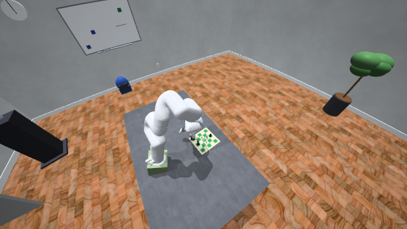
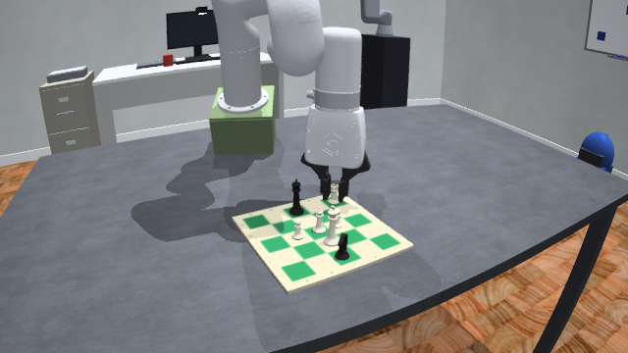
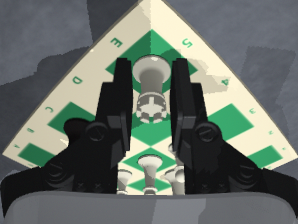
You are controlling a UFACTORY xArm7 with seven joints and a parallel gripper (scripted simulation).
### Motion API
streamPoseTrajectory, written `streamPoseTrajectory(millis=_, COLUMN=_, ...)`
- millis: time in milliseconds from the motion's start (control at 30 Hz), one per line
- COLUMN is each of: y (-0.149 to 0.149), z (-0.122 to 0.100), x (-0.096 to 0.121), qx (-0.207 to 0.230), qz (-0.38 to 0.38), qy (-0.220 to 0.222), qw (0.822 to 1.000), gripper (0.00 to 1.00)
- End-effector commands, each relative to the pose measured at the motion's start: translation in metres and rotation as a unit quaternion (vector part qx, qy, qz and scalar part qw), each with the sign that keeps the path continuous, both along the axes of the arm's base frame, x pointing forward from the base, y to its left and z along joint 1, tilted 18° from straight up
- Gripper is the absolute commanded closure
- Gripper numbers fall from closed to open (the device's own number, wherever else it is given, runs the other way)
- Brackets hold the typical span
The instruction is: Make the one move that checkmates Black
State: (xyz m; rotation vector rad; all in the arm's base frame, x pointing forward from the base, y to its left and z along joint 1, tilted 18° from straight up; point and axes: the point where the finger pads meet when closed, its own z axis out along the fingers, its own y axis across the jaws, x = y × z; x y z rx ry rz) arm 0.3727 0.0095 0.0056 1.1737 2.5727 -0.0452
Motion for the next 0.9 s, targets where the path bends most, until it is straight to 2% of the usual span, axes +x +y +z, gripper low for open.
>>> streamPoseTrajectory(millis=0, y=0.0, z=0.001, x=0.001, qx=0.0, qz=0.0, qy=-0.001, qw=1.0, gripper=0.7)
streamPoseTrajectory(millis=100, y=0.0, z=0.001, x=0.001, qx=0.0, qz=0.0, qy=-0.001, qw=1.0, gripper=0.7)
streamPoseTrajectory(millis=133, y=0.0, z=0.001, x=0.001, qx=0.0, qz=0.0, qy=-0.001, qw=1.0, gripper=0.63)
streamPoseTrajectory(millis=667, y=0.001, z=0.003, x=0.0, qx=0.0, qz=0.0, qy=-0.001, qw=1.0, gripper=0.63)
streamPoseTrajectory(millis=867, y=0.003, z=0.014, x=-0.003, qx=0.0, qz=0.0, qy=-0.001, qw=1.0, gripper=0.63)
